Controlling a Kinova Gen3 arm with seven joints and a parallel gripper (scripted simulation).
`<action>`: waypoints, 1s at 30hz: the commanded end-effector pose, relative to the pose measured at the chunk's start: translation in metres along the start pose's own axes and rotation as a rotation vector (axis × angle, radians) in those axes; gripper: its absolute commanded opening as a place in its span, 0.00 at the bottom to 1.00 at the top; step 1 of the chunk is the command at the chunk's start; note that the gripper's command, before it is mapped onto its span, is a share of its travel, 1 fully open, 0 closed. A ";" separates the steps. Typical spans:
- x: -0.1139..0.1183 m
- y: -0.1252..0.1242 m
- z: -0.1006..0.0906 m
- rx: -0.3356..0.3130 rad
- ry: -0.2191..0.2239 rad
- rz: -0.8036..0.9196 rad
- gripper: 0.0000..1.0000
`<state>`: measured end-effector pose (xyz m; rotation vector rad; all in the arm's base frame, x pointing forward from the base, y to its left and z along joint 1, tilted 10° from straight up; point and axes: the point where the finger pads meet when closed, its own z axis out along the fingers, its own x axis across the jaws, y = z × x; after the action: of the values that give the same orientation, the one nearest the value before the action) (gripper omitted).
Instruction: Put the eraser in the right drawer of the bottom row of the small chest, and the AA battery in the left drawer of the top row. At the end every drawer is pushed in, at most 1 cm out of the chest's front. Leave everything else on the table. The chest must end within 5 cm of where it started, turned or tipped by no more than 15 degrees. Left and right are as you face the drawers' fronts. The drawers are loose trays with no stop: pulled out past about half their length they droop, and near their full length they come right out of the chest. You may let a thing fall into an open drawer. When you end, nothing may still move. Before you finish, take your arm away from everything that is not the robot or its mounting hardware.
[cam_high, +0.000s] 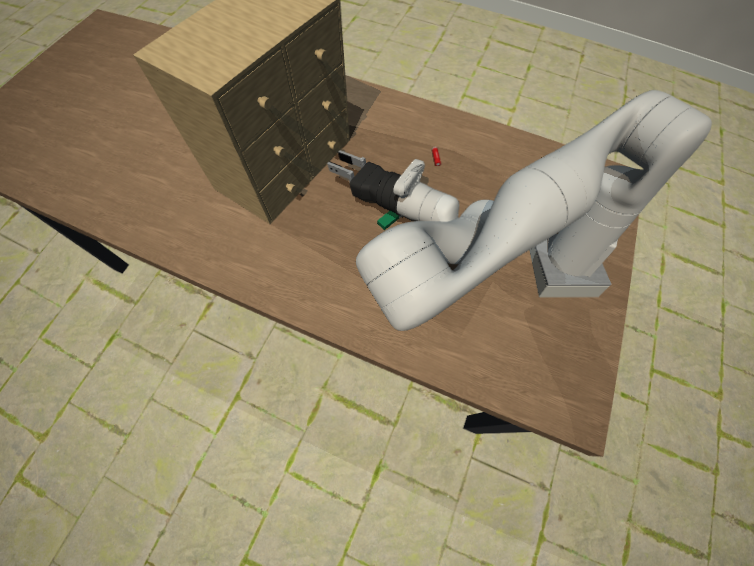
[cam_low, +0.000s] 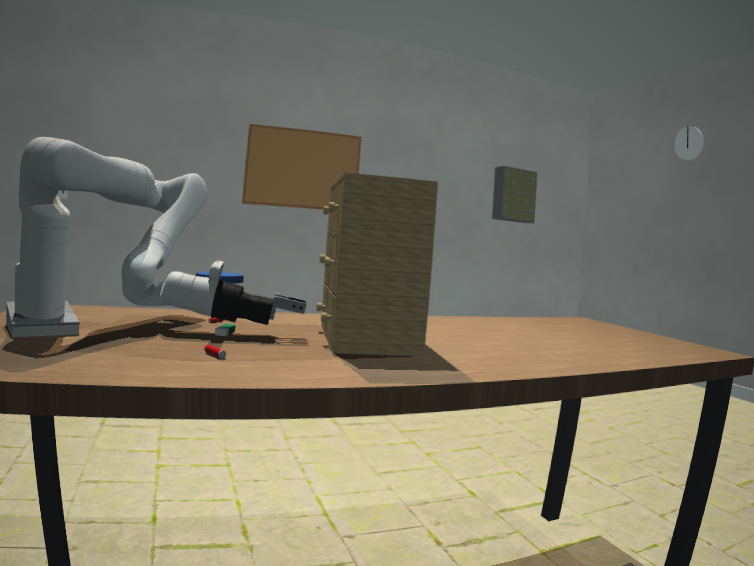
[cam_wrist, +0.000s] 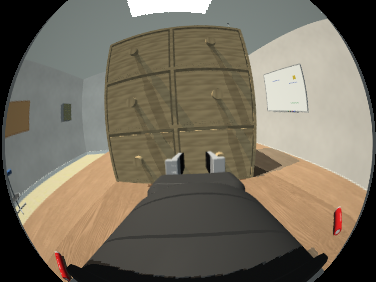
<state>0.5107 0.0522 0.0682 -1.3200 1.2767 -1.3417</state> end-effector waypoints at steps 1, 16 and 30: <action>0.006 0.002 0.001 -0.002 0.007 -0.007 0.67; 0.027 0.007 0.007 -0.002 0.007 -0.007 0.67; 0.038 0.010 0.011 -0.002 0.007 -0.007 0.67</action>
<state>0.5170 0.0163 0.0630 -1.3220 1.2779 -1.3457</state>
